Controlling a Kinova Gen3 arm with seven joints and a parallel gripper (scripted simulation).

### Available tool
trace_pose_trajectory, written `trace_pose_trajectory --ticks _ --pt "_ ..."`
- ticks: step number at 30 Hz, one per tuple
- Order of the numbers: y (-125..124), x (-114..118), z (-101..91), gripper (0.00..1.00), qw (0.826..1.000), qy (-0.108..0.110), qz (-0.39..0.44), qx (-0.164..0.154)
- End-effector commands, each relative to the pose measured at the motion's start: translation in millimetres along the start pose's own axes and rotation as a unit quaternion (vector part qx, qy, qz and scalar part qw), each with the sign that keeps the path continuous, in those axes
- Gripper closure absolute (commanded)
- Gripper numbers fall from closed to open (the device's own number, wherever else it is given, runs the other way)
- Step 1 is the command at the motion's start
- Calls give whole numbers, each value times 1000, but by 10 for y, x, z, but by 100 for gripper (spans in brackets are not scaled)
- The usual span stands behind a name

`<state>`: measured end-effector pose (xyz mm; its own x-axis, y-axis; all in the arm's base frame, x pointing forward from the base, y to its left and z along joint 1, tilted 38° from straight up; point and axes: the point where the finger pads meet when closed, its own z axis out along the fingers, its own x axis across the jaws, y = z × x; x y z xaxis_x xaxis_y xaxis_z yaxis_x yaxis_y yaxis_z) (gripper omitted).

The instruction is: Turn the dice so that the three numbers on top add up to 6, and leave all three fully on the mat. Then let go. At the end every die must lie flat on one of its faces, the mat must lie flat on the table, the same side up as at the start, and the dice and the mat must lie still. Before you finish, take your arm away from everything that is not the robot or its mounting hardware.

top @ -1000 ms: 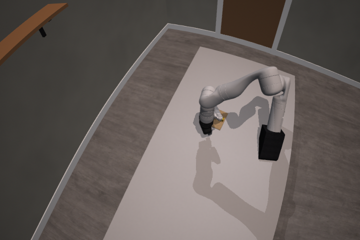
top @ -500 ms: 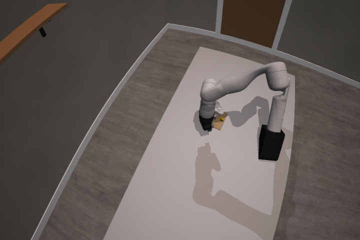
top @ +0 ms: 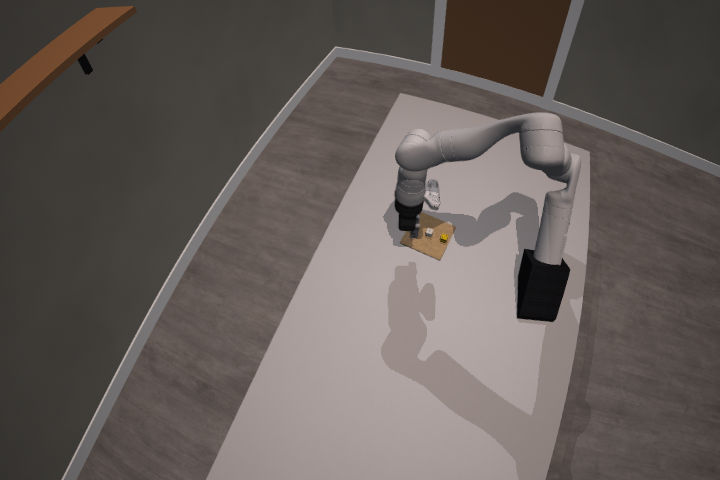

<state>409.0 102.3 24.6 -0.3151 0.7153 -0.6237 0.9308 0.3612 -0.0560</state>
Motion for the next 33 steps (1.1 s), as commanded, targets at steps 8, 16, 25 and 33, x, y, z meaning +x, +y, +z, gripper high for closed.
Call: trace_pose_trajectory --ticks 8,16,25,33 --pt "-66 -870 29 60 983 3 183 9" --pt "-66 -870 29 60 983 3 183 9" --pt "-66 -869 63 60 983 3 183 9" --pt "-69 -867 266 60 983 3 183 9"
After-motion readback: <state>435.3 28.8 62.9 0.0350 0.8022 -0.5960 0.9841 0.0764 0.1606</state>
